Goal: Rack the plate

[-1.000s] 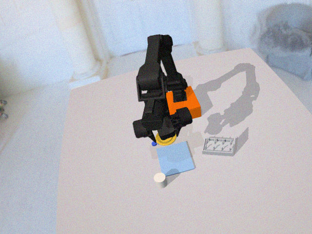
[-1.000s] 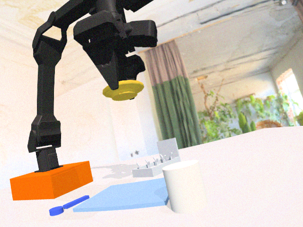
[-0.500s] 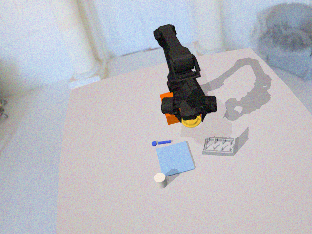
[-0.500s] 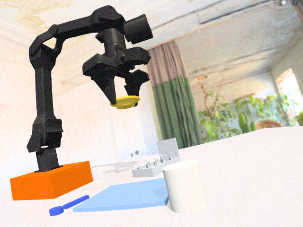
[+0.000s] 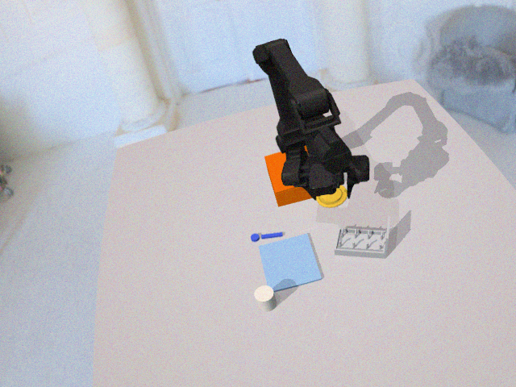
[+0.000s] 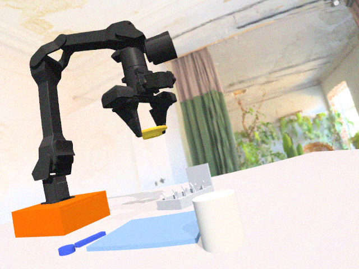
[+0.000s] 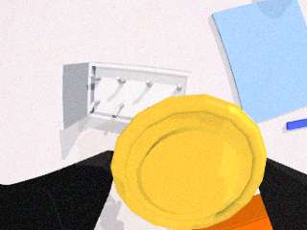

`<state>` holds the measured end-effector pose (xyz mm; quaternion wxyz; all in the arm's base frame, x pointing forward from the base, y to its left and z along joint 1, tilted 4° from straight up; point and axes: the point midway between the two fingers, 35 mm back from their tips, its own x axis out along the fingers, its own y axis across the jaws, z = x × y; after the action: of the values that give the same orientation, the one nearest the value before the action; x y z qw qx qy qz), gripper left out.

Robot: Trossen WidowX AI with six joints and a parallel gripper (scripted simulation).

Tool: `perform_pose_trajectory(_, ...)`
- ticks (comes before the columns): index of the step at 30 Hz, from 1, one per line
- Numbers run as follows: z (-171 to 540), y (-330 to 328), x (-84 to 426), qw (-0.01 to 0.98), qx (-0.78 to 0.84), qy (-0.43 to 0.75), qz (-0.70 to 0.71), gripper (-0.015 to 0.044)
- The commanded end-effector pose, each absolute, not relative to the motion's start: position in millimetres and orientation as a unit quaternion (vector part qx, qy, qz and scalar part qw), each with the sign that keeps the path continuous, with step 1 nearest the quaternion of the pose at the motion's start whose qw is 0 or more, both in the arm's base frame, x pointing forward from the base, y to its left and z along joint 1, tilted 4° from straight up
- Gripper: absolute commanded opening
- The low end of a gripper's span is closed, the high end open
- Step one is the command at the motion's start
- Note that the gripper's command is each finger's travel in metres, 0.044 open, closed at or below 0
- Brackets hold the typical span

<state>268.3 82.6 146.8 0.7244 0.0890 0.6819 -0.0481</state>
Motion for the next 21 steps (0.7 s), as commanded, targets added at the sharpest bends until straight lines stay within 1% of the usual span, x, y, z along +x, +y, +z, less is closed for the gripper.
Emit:
perform_pose_trajectory(1,130.4,87.5,274.6,0.72,0.093,0.688,-0.007,0.0)
perform_pose_trajectory(11,96.3,100.7,295.1,0.727,0.106,0.666,0.129,0.0)
perform_pose_trajectory(21,70.0,108.1,310.2,0.742,0.111,0.609,0.26,0.0)
